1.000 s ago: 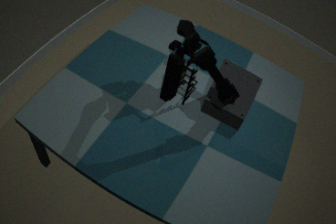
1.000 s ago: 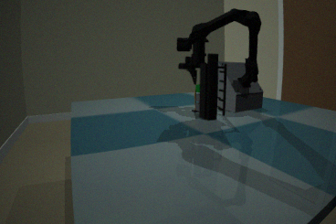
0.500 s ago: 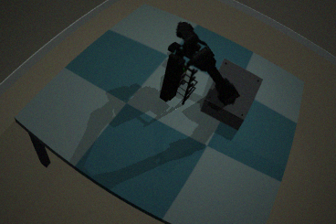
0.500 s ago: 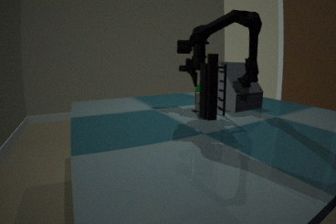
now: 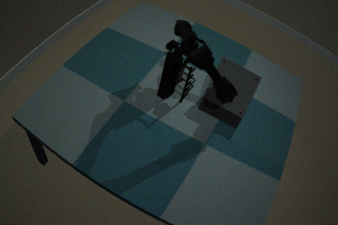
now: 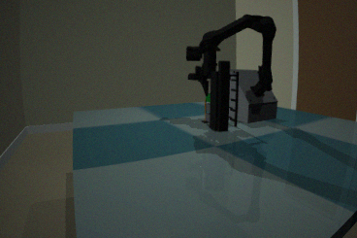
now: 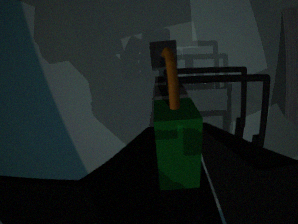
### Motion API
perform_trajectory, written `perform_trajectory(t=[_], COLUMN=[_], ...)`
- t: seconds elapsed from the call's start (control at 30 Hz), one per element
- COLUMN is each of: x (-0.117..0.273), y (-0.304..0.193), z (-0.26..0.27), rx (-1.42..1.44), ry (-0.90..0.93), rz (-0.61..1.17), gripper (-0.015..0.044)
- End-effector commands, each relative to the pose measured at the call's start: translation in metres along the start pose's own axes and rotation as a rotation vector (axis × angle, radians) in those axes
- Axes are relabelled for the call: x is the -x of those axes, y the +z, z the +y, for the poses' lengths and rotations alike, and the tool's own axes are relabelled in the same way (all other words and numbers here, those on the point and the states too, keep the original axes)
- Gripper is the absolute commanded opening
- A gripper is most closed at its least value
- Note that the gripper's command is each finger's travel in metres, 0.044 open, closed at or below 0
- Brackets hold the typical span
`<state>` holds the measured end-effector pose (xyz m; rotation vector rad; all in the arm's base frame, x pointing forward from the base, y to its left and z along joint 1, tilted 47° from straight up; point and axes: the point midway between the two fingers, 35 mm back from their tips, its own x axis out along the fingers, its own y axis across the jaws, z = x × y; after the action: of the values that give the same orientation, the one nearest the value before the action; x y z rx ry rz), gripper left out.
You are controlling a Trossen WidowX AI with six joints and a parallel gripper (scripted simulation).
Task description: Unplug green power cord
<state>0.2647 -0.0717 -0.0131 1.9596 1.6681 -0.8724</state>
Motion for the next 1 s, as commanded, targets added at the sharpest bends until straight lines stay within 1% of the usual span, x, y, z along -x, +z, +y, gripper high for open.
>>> perform_trajectory(t=[0.0,0.97], x=[0.0,0.006], y=[0.002,0.048], z=[0.001,0.002], rx=[0.001,-0.003], ry=[0.001,0.003], rz=[0.0,-0.004], gripper=[0.0,0.0])
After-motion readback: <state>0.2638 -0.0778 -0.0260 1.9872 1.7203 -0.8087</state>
